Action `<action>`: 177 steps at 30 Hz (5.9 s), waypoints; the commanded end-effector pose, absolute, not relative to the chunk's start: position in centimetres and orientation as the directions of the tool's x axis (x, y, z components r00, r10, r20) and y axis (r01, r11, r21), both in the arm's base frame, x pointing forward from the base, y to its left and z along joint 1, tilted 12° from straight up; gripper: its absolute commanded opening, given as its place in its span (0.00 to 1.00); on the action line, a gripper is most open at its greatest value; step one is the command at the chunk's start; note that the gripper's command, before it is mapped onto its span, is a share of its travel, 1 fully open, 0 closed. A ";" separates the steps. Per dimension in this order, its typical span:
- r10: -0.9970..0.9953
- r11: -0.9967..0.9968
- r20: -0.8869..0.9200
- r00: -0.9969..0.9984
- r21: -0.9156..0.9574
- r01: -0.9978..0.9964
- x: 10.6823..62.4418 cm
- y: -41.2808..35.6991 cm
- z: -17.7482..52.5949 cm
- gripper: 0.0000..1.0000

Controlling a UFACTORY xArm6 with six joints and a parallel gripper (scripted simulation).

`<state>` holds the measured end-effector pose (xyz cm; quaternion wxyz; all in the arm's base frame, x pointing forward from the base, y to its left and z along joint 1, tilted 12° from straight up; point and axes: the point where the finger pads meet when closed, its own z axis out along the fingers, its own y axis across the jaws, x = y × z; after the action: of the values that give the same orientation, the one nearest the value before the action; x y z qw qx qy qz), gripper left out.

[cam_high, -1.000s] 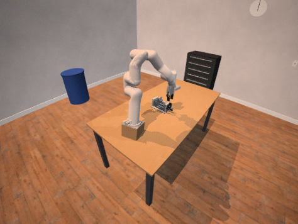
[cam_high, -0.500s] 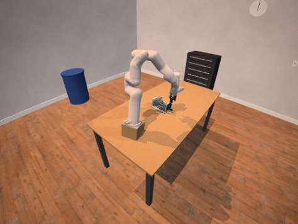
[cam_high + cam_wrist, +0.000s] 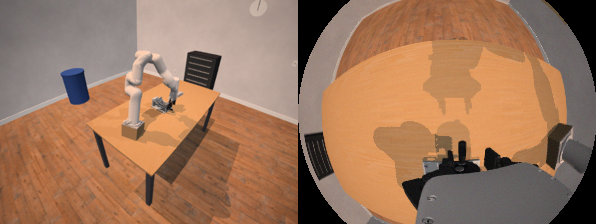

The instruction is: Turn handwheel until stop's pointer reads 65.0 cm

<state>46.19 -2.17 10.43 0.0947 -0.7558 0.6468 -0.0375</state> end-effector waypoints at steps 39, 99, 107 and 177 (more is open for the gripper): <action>-0.985 -0.145 -0.065 0.161 -0.196 -0.970 47.7 -1.5 3.6 0.57; -0.985 -0.145 -0.065 0.161 -0.196 -0.970 47.7 -1.5 3.6 0.06; -0.985 -0.145 -0.065 0.161 -0.196 -0.970 47.7 -1.5 3.6 0.06; -0.985 -0.145 -0.065 0.161 -0.196 -0.970 48.4 -1.4 3.6 0.06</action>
<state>48.19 -1.39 3.44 0.0950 -0.7558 0.6467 -0.0374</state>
